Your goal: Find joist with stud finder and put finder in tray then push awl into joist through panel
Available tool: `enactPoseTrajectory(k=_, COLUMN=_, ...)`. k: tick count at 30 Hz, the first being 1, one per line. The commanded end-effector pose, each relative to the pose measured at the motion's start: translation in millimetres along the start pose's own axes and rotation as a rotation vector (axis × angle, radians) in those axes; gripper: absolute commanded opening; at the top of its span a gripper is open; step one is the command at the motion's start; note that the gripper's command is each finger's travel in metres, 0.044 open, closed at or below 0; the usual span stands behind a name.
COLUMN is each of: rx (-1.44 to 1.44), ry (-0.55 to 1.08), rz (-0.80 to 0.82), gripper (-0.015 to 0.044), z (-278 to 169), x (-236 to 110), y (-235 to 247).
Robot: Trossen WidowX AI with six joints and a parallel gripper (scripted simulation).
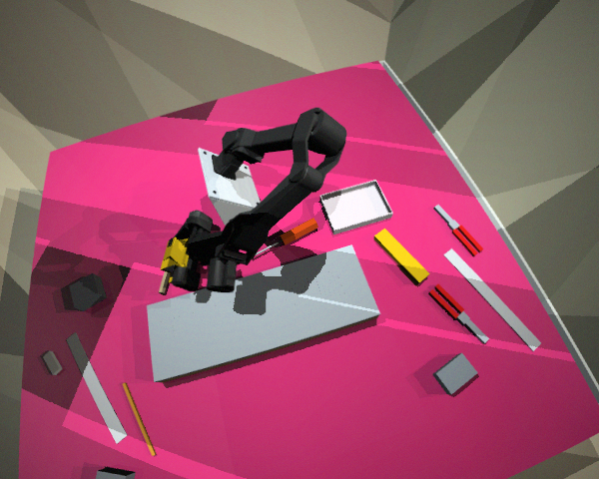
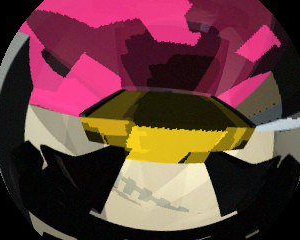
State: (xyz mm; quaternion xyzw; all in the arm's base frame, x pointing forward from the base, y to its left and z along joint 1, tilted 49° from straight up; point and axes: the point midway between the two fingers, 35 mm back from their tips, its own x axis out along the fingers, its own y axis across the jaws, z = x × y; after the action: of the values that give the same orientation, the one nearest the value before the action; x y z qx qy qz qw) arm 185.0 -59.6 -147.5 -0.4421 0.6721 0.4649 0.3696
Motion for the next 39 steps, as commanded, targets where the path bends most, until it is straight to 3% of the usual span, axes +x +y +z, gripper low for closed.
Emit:
enactPoseTrajectory(k=1, rx=0.009, ry=0.002, rz=-0.003, gripper=0.0131, z=-0.5, x=0.3, y=-0.8)
enactPoseTrajectory(k=11, rx=0.001, ry=0.001, rz=-0.001, gripper=0.038, z=5.8, x=-1.1, y=-0.1)
enactPoseTrajectory(k=39, rx=0.001, ry=0.001, rz=0.0, gripper=0.038, z=7.9, x=-3.2, y=0.0)
